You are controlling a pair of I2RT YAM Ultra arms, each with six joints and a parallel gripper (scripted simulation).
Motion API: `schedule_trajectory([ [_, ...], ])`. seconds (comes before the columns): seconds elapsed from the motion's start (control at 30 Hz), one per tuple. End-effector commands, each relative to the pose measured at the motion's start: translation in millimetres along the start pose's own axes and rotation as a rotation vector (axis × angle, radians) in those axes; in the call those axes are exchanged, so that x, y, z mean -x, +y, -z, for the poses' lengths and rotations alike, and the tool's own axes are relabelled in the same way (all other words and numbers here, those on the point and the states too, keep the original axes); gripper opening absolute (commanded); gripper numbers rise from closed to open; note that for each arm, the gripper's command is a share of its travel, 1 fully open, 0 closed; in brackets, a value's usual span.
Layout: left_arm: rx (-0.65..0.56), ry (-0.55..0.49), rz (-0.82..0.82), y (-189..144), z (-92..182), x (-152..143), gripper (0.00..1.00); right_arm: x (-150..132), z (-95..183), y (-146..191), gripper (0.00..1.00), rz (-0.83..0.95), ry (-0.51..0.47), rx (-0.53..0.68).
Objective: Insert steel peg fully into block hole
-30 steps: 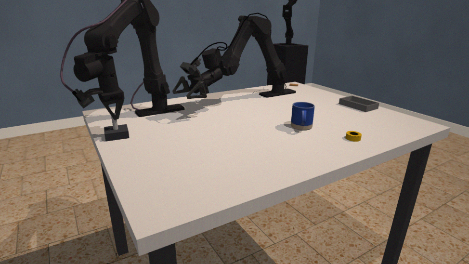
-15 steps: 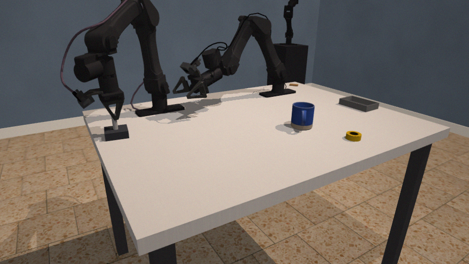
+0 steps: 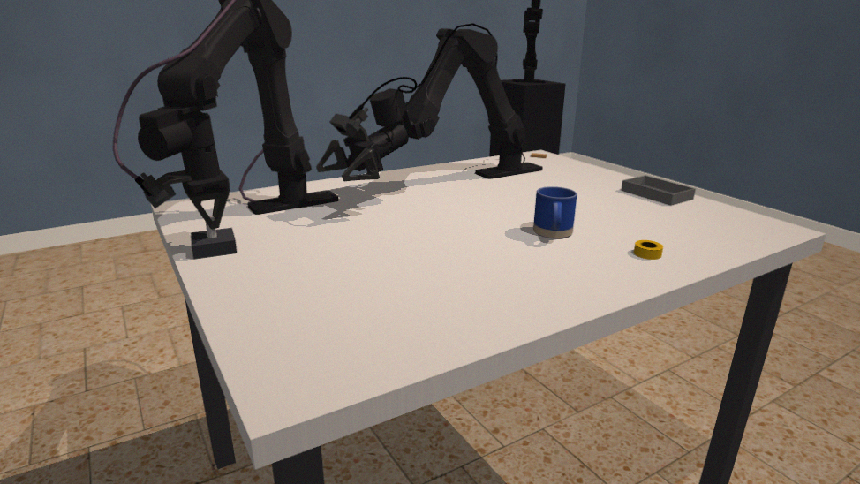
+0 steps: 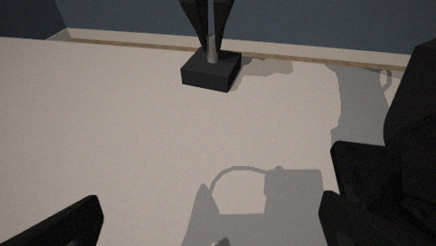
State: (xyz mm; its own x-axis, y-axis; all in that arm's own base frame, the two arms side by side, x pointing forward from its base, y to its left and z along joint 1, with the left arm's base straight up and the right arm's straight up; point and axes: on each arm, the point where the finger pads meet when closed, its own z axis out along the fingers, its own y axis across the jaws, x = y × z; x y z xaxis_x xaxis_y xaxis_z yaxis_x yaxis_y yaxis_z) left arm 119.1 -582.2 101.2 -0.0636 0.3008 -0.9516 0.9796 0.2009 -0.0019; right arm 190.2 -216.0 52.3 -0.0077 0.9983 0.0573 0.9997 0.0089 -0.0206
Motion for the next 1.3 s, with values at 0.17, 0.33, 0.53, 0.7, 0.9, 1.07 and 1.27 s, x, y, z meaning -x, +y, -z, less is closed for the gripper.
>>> schedule_trajectory([
  [0.17,-0.002,-0.024,0.001,-0.6,1.4,11.0,1.0,3.9,2.5,1.5,0.11,-0.004,-0.014,0.011],
  [0.33,-0.002,-0.024,0.001,-0.6,1.4,11.0,1.0,3.9,2.5,1.5,0.57,-0.004,-0.014,0.011],
  [0.53,-0.002,-0.024,0.001,-0.6,1.4,11.0,1.0,3.9,2.5,1.5,1.0,-0.004,-0.014,0.011],
  [0.7,-0.002,-0.024,0.001,-0.6,1.4,11.0,1.0,11.6,38.5,-0.2,1.0,-0.012,-0.054,0.028],
  [0.9,-0.002,-0.024,0.001,-0.6,1.4,11.0,1.0,11.1,40.7,0.4,1.0,-0.008,-0.055,0.029],
  [1.07,-0.002,-0.024,0.001,-0.6,1.4,11.0,1.0,11.1,40.7,0.4,1.0,-0.008,-0.055,0.029],
  [1.27,-0.002,-0.024,0.001,-0.6,1.4,11.0,1.0,11.1,40.7,0.4,1.0,-0.008,-0.055,0.029],
])
